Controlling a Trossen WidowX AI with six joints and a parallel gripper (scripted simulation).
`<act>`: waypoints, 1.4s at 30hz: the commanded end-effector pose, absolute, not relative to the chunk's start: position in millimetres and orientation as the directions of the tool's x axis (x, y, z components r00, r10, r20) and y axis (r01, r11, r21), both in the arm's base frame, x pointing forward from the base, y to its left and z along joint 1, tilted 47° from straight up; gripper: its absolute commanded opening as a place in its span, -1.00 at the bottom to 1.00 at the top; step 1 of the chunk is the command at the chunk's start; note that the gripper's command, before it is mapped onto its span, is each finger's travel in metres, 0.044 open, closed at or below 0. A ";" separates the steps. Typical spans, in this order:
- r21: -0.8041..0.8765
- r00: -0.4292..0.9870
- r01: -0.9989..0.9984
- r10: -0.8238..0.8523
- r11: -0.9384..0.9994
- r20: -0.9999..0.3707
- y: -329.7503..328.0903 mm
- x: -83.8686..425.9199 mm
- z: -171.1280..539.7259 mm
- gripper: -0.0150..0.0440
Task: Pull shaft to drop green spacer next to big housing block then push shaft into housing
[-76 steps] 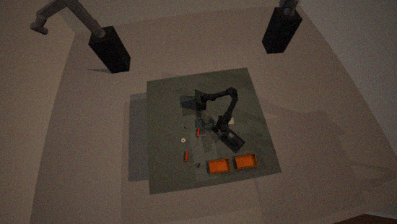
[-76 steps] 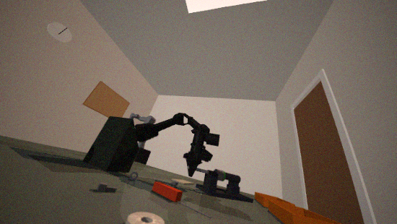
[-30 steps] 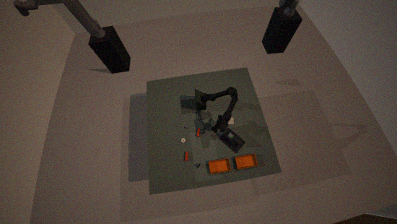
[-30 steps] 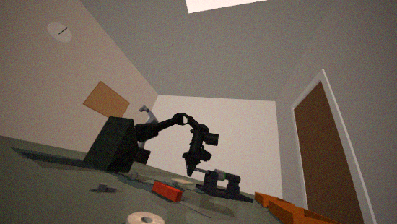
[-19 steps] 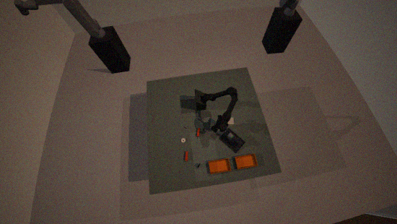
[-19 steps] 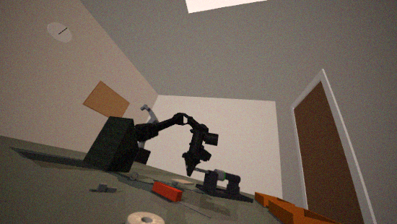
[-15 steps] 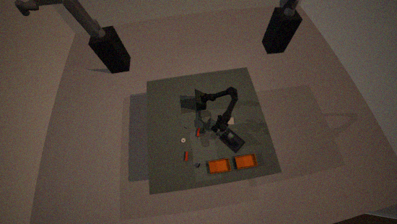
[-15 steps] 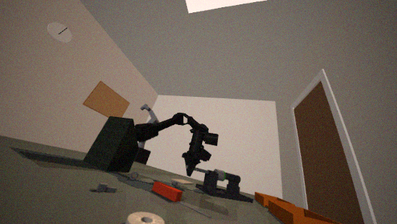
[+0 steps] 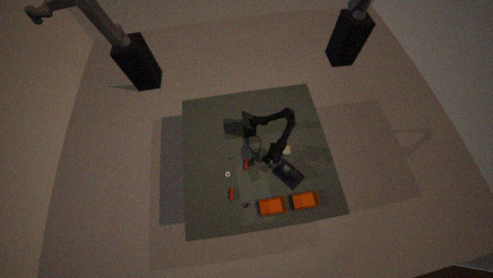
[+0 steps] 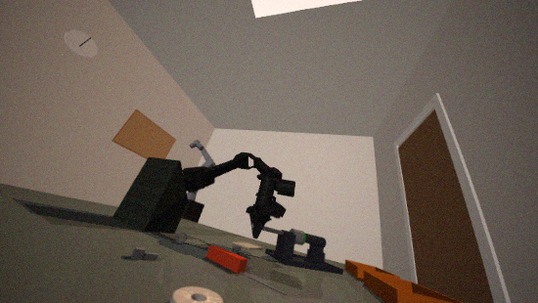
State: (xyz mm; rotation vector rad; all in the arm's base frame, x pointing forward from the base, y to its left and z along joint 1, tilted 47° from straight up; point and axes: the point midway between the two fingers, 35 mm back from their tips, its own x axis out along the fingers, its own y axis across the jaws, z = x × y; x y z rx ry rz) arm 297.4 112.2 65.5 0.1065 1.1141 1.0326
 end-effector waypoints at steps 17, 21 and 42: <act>0.539 0.054 -0.631 0.725 0.558 -0.687 110.5 295.1 64.8 -0.49; 0.539 0.054 -0.631 0.725 0.558 -0.687 110.3 294.7 64.5 -0.49; 0.539 0.054 -0.631 0.725 0.558 -0.687 109.2 292.6 63.2 -0.49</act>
